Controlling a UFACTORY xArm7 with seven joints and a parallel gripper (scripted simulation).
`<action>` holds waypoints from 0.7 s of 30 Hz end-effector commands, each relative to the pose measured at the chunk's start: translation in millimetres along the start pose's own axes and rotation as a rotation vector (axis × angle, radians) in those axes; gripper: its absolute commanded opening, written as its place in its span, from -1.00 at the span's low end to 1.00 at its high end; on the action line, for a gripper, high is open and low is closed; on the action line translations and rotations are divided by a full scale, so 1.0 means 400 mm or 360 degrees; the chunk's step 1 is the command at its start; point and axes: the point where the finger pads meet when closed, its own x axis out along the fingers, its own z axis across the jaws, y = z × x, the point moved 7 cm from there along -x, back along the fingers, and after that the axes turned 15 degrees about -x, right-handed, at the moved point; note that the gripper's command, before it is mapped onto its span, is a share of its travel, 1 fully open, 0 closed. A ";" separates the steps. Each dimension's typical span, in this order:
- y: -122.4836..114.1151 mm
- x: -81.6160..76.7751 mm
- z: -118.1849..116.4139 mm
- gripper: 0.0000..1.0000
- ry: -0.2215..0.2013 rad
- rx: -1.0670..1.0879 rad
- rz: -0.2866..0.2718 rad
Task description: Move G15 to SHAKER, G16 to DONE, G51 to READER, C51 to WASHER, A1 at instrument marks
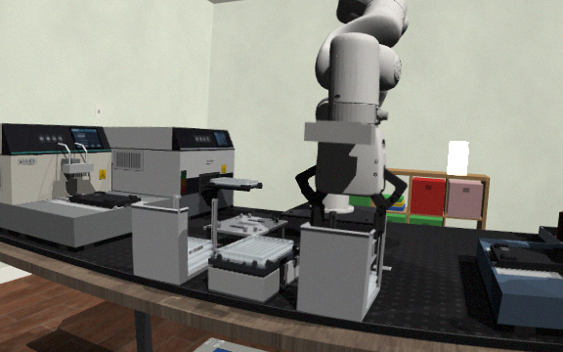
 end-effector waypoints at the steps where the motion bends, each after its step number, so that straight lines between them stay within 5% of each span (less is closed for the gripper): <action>1: 0.004 0.005 0.000 1.00 0.0001 0.0000 0.0009; 21: 0.004 0.065 0.000 1.00 0.0001 0.0000 0.0009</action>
